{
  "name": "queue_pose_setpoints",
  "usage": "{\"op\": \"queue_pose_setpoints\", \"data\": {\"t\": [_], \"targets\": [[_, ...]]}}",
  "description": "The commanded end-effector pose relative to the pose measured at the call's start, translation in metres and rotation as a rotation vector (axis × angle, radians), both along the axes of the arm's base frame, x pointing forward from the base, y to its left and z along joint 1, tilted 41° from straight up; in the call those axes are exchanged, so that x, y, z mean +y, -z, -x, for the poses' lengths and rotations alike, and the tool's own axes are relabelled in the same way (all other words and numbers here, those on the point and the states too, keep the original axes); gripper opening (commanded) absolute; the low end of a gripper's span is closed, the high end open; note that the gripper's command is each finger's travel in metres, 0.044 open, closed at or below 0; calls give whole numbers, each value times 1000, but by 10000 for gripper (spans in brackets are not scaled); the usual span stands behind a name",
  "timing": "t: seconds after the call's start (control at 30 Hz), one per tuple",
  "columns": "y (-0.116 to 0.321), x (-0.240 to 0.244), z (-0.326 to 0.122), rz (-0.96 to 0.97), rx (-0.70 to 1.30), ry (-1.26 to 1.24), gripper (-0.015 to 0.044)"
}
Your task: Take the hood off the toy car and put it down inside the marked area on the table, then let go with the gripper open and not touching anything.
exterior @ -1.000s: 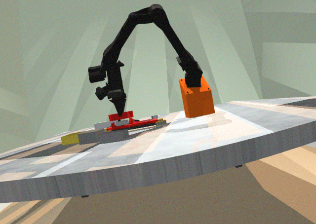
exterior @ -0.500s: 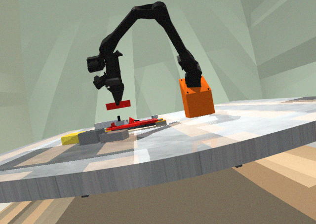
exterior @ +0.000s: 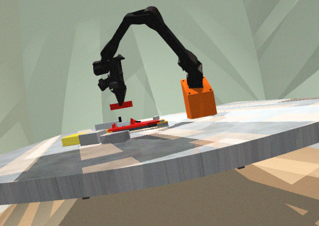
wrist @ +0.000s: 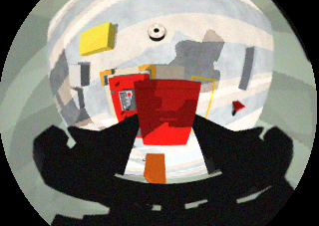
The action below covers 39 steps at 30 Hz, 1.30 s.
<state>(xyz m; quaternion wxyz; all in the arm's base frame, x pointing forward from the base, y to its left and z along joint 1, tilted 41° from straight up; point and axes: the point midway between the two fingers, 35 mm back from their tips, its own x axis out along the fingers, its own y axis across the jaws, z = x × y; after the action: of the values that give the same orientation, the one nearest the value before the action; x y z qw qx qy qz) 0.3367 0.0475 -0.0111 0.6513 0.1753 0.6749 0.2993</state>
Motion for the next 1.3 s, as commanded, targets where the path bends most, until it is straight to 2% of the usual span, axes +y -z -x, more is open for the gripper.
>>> {"op": "queue_pose_setpoints", "data": {"t": [0.0,0.53,1.27], "targets": [[16,-21,0,5,0,-4,0],[75,-95,19,-11,3,-13,0],[87,-87,20,-11,3,-13,0]]}}
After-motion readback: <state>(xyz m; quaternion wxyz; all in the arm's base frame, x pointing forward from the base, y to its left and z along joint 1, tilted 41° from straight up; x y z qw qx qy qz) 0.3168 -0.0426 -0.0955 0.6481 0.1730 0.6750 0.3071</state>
